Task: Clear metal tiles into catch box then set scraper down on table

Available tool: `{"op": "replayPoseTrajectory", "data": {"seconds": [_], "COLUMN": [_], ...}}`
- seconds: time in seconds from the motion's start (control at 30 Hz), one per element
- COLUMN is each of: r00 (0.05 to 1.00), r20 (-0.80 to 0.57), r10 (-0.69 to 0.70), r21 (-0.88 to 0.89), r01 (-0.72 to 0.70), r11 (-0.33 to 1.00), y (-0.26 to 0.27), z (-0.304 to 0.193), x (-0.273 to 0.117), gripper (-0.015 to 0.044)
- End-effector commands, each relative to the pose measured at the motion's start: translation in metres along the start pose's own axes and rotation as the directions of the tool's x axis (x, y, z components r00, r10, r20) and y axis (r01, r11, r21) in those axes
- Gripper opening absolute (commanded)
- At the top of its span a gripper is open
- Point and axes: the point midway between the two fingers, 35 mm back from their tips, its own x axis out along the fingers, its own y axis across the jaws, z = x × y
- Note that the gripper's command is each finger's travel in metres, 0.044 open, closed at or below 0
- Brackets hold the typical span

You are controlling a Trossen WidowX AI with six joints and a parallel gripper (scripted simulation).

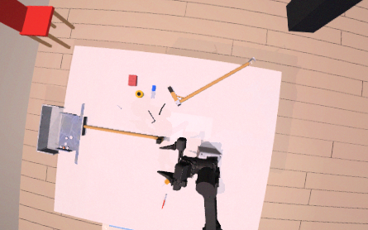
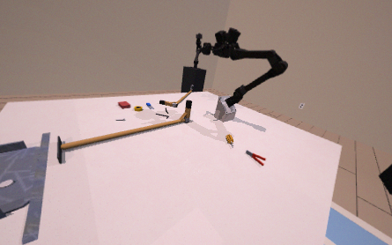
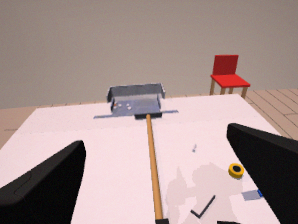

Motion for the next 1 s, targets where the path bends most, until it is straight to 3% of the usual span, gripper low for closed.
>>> {"op": "replayPoseTrajectory", "data": {"seconds": [0.0, 0.63, 0.97], "r00": [1.000, 1.000, 0.996], "r20": [0.000, -0.002, -0.088], "r10": [0.005, 0.005, -0.004], "r21": [0.000, 0.001, 0.025], "r01": [-0.005, -0.005, 0.007], "r11": [1.000, 1.000, 1.000], "y": [0.001, 0.001, -0.009], "z": [0.001, 0.000, -0.034], "x": [0.000, 0.000, 0.034], "gripper": [0.0440, 0.0440, 0.0440]}}
